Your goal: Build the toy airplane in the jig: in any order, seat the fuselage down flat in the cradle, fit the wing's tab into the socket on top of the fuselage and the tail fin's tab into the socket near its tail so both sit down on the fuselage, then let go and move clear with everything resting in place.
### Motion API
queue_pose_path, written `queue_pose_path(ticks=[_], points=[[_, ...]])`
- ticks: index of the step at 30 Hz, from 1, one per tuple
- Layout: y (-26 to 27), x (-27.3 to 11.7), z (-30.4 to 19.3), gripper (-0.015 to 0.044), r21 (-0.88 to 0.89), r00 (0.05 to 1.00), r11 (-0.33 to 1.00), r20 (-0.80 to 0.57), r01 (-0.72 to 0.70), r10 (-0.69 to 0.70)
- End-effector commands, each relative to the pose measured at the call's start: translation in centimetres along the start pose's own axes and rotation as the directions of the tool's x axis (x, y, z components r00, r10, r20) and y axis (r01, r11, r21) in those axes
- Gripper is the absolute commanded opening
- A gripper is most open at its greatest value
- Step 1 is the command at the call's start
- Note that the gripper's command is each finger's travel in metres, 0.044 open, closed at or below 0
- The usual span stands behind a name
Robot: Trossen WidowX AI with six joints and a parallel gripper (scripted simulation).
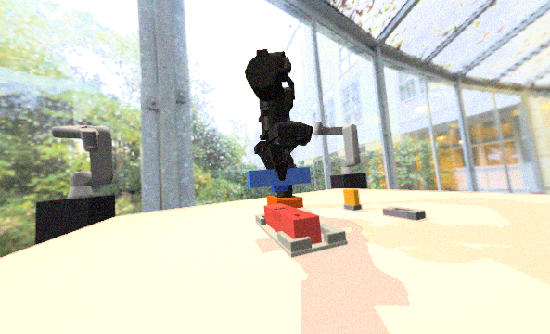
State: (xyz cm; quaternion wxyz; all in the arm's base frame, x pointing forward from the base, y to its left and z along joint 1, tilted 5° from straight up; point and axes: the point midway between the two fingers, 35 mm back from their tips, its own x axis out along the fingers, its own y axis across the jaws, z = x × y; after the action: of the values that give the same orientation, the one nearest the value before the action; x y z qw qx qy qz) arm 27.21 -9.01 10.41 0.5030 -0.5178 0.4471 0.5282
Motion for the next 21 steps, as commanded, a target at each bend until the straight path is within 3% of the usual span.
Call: queue_pose_path(ticks=[1, 21], points=[[-0.1, 0.2, 0.0, 0.0195, -0.003, 1.000, 1.000, 0.001, 0.003, -0.003], [-0.1, 3.4, 0.0, 0.0195, -0.003, 1.000, 1.000, 0.002, 0.004, -0.004]])
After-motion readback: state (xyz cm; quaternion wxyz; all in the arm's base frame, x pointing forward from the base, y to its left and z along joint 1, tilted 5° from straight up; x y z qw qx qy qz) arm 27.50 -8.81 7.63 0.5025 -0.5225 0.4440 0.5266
